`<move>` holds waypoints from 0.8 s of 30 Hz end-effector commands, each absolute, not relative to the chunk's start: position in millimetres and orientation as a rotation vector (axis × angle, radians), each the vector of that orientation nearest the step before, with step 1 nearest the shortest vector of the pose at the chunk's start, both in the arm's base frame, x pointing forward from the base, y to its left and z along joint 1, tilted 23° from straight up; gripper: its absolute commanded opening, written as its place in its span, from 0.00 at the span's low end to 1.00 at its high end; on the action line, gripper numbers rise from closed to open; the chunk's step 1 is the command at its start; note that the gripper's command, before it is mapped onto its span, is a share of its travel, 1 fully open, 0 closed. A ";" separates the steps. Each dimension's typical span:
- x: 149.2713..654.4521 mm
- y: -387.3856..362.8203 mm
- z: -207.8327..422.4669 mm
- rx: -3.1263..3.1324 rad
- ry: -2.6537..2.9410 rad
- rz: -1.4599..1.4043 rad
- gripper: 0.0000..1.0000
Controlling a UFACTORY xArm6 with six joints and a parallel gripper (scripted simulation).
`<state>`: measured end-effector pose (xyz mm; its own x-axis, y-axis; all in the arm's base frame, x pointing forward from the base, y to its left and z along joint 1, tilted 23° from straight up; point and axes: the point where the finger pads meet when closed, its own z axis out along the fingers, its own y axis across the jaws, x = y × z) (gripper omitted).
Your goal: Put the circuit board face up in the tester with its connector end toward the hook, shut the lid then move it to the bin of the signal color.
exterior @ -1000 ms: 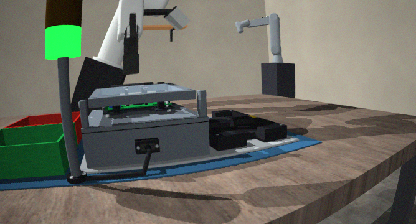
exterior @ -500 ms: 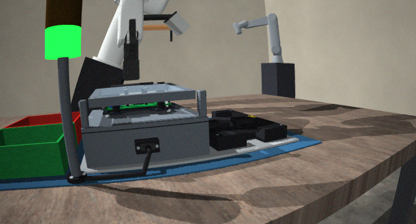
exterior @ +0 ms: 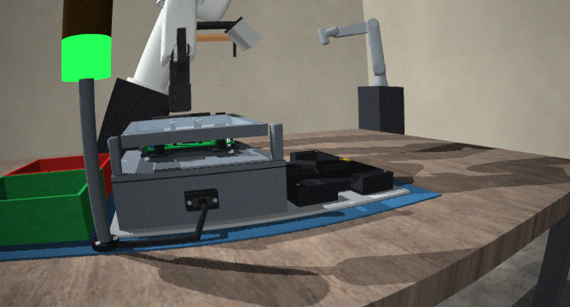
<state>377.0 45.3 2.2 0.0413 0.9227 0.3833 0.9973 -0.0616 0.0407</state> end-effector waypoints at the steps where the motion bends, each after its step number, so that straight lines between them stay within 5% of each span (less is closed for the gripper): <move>1: 378.3 46.2 0.1 -2.081 -1.973 -0.459 0.27; 24: 379.8 54.9 -21.2 -2.081 -1.973 -0.459 0.27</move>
